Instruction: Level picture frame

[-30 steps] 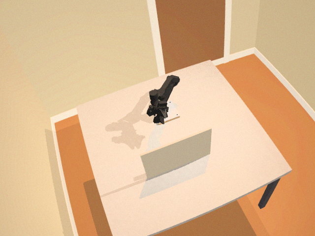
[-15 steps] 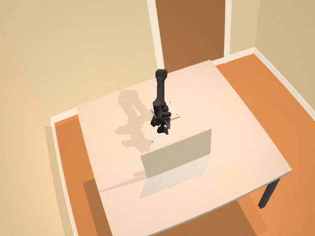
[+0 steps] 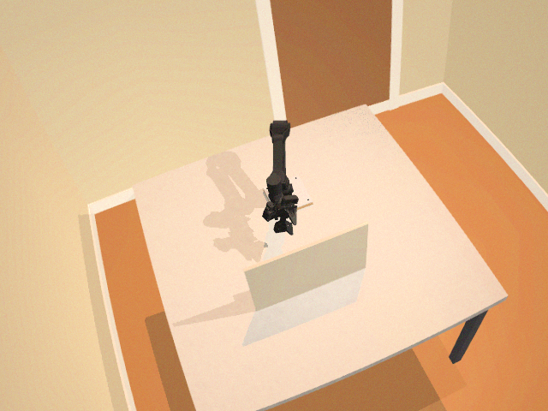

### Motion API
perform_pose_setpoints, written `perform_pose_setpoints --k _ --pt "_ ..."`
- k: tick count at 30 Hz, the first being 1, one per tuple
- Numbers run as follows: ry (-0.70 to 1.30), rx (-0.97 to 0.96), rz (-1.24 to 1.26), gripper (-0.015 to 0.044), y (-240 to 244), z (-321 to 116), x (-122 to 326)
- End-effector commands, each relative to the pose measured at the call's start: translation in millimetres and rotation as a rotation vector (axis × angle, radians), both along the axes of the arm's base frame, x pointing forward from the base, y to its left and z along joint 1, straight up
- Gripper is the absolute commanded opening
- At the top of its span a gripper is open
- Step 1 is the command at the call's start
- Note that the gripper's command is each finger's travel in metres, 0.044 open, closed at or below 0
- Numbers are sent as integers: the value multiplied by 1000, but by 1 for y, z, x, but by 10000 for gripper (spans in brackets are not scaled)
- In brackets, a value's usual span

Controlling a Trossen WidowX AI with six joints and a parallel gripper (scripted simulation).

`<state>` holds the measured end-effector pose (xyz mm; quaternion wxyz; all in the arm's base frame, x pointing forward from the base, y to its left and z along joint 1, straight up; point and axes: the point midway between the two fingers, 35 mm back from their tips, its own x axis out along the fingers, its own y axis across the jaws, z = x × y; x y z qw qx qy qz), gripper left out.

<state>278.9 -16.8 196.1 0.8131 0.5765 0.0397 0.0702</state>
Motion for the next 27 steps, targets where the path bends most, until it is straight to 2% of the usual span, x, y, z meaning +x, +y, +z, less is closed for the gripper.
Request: perform_pose_setpoints --k 1,13,27 --pt "0 -2 -4 260 0 1 3" --pt "-6 0 -4 260 12 2 78" --pt "-6 0 -4 260 12 2 79"
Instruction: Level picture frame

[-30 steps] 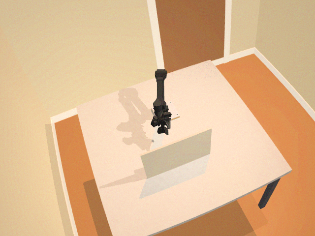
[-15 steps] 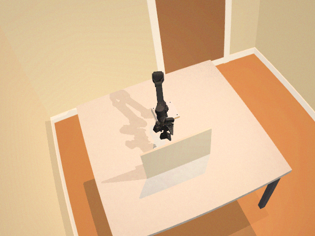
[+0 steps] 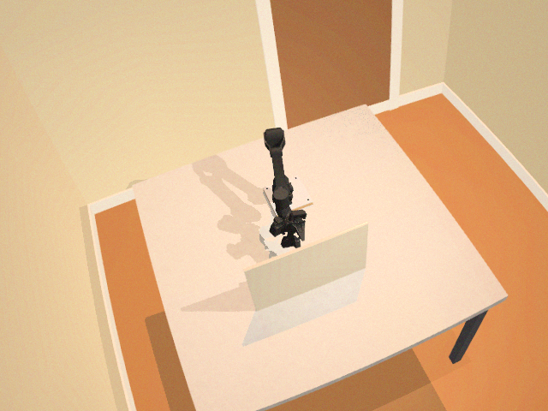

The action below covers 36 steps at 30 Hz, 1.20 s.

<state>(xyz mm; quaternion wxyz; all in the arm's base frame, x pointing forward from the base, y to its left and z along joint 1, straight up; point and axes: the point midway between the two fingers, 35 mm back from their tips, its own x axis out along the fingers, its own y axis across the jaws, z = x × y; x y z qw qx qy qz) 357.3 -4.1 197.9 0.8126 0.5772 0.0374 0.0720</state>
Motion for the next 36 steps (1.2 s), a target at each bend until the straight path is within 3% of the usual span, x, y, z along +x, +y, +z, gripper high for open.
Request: perform_pose_setpoints --k 1,36 --pt "-1 -2 -4 260 0 0 0" --pt "-4 -1 -4 260 6 2 40"
